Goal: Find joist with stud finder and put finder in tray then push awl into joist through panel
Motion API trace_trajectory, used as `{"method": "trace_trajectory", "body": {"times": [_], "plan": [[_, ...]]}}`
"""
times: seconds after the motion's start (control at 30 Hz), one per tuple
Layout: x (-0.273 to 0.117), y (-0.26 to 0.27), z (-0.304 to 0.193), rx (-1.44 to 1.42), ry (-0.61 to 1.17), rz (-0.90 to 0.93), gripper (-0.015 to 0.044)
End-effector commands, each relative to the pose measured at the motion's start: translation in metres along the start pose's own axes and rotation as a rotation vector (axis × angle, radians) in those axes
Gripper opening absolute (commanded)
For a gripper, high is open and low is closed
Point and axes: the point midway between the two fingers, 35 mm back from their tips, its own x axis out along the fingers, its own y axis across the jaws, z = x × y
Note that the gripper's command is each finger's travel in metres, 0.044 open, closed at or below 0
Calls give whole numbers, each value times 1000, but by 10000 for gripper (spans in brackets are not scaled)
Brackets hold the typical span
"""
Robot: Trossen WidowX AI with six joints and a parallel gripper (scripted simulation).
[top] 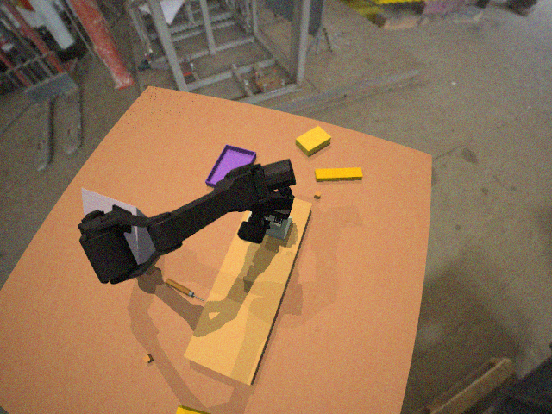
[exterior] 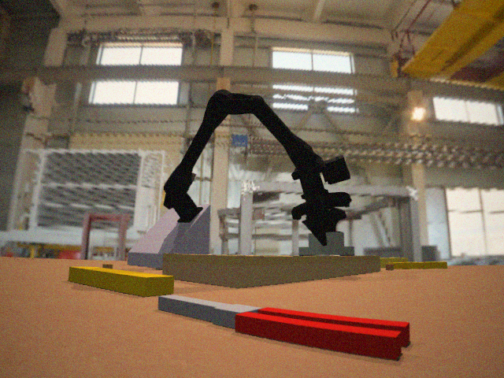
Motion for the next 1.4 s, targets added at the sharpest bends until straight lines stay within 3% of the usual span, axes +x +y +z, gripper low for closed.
{"method": "trace_trajectory", "body": {"times": [0.0,1.37], "plan": [[1,-12,0,2,0,-6,0],[1,-89,0,-1,1,-10,0]]}}
